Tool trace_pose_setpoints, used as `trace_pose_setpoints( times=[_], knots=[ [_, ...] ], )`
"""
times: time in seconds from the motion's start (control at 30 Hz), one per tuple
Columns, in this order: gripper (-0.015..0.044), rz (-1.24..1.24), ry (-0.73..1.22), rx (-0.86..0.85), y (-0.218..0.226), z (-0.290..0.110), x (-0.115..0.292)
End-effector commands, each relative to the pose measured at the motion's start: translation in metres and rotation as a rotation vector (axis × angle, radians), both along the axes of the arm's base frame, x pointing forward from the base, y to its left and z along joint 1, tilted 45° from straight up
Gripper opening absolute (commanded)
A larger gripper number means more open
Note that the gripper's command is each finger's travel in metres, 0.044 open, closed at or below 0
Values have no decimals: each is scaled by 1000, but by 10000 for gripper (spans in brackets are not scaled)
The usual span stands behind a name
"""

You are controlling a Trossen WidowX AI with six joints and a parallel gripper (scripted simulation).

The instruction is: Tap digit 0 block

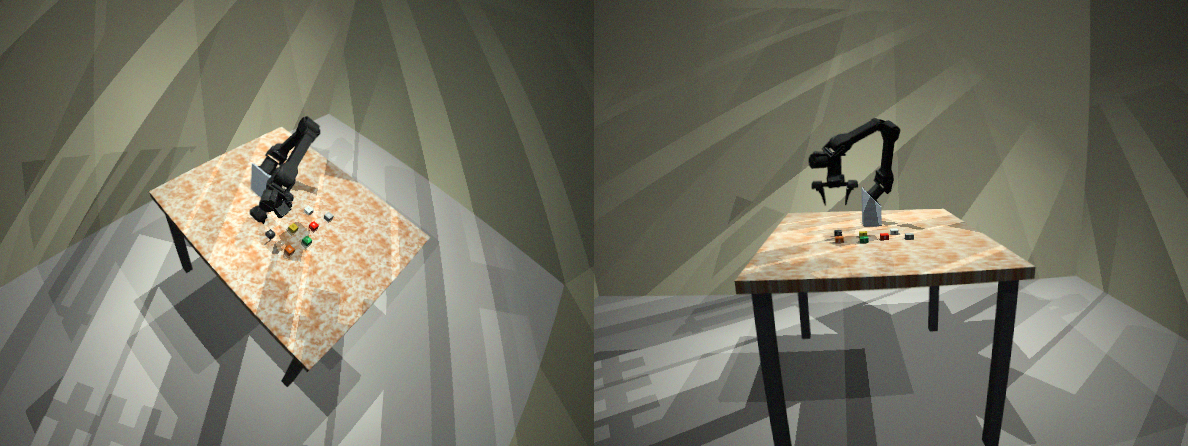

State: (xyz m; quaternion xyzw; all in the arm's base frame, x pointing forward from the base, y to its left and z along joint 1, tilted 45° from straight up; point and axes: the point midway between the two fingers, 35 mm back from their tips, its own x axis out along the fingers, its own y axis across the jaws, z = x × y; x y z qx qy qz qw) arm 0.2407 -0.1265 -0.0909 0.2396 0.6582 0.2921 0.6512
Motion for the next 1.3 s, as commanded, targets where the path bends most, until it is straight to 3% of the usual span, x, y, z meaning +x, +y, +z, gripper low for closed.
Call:
trace_pose_setpoints(
  times=[0.0, 0.1, 0.33, 1.27],
  knots=[
    [400, 0, 3, -4, 0, -1, 0],
    [400, -1, 4, -5, 6, 7, 5],
    [400, 0, 4, 3, 80, 75, 31],
    [400, 9, -1, -3, 95, 90, 30]
  ],
)
